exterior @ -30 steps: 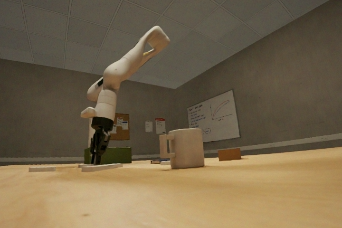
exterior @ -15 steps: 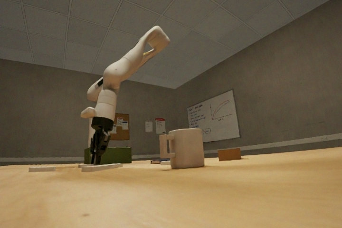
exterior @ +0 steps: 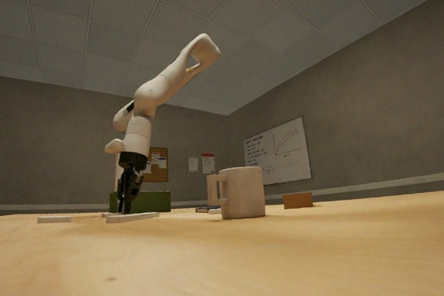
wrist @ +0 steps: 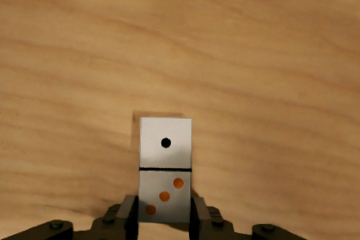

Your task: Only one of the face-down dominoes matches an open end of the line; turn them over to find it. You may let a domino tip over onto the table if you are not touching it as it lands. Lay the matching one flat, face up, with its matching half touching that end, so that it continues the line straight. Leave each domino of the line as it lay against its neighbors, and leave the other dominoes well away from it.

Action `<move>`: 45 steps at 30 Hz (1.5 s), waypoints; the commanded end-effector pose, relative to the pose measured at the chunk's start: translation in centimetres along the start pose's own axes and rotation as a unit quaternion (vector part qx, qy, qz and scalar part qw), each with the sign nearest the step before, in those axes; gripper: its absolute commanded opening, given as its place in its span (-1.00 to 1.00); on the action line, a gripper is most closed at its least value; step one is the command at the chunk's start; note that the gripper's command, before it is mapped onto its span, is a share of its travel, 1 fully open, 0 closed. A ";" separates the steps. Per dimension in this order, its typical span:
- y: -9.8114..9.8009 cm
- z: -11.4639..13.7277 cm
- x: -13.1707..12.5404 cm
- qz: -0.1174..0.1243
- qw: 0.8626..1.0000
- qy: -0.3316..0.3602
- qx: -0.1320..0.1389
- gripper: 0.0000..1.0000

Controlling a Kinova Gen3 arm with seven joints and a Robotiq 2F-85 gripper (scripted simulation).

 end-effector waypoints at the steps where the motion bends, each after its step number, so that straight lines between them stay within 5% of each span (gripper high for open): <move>1: 0.0 0.1 0.0 0.000 1.000 0.000 0.000 -0.31; 6: 0.0 0.1 0.0 0.000 1.000 0.000 0.000 -0.31; 7: 0.0 0.1 0.0 0.000 1.000 0.000 0.000 -0.03; 45: 0.0 0.1 0.0 0.000 1.000 0.000 0.000 -0.03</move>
Point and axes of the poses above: the point where the finger pads meet when closed, its own y axis out along the fingers, its own x axis across the jaws, z = x × y, the point moved 2 cm from there along -y, back along the fingers, and after that the axes turned 11 degrees about -y, right-handed, at the moved point
